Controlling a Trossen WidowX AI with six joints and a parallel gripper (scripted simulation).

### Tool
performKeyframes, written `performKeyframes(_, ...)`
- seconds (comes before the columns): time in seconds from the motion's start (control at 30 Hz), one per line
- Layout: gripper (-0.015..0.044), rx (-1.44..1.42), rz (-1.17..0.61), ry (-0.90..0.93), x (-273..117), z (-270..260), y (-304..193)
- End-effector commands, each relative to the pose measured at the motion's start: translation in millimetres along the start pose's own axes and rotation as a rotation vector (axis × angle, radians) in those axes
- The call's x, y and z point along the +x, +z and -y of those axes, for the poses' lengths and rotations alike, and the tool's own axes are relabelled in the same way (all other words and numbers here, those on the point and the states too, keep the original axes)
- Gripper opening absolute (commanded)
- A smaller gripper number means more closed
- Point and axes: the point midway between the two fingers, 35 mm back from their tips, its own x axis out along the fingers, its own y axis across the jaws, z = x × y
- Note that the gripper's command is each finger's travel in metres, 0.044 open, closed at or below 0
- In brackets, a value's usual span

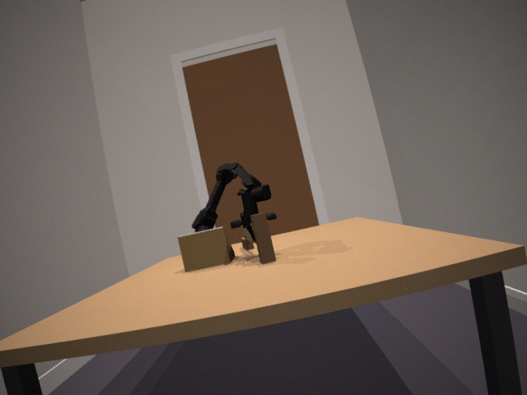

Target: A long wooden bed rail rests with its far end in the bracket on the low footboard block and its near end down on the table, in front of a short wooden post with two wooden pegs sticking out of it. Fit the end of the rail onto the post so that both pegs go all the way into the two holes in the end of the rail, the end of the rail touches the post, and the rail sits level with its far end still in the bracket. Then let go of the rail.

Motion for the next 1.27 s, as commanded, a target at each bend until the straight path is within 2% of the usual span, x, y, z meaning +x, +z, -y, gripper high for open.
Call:
performKeyframes(0.0,0.0105,0.000,0.000,0.000,0,0,0)
performKeyframes(0.43,0.0440,0.000,0.000,0.000,0,0,0)
performKeyframes(0.6,0.0440,0.000,-0.001,0.000,-1,0,1)
performKeyframes(0.77,0.0440,0.000,-0.005,-0.007,-29,0,29)
performKeyframes(1.23,0.0440,0.000,-0.005,-0.007,-30,-1,30)
